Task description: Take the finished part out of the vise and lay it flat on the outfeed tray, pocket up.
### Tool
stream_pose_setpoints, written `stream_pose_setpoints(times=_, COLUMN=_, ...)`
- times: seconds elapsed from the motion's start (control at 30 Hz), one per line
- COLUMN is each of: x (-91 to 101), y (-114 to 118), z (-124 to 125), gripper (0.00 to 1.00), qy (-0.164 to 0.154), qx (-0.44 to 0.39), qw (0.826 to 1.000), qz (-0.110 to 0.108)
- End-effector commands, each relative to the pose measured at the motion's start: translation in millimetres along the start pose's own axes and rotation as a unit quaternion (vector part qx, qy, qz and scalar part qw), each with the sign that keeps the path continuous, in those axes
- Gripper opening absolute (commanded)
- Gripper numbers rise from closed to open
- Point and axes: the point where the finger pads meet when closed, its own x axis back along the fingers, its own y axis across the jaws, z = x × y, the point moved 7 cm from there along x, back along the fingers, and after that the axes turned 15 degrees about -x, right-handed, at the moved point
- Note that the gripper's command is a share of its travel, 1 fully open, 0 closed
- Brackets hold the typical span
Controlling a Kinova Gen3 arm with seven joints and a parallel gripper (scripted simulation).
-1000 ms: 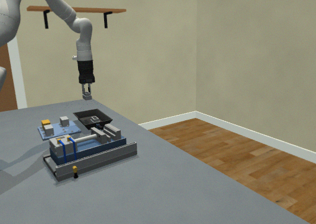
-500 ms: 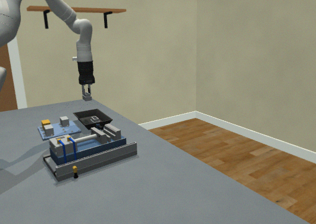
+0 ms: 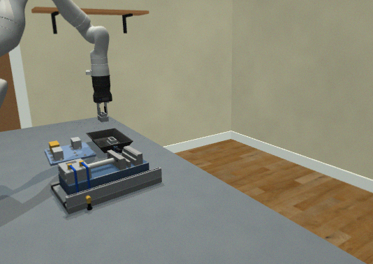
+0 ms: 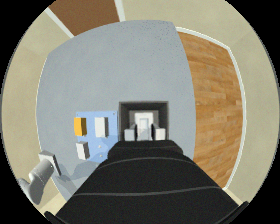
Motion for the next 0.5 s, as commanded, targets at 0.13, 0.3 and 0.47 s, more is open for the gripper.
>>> stream_pose_setpoints(times=0.13, x=-9.2, y=1.5, z=-2.6, gripper=0.00, qy=-0.004, qx=-0.002, qw=1.000, qz=0.000)
stream_pose_setpoints(times=0.3, x=-19.0, y=1.7, z=-2.6, gripper=0.00, qy=-0.004, qx=-0.002, qw=1.000, qz=0.000)
stream_pose_setpoints(times=0.47, x=-29.8, y=1.8, z=-2.6, gripper=0.00, qy=-0.004, qx=-0.002, qw=1.000, qz=0.000)
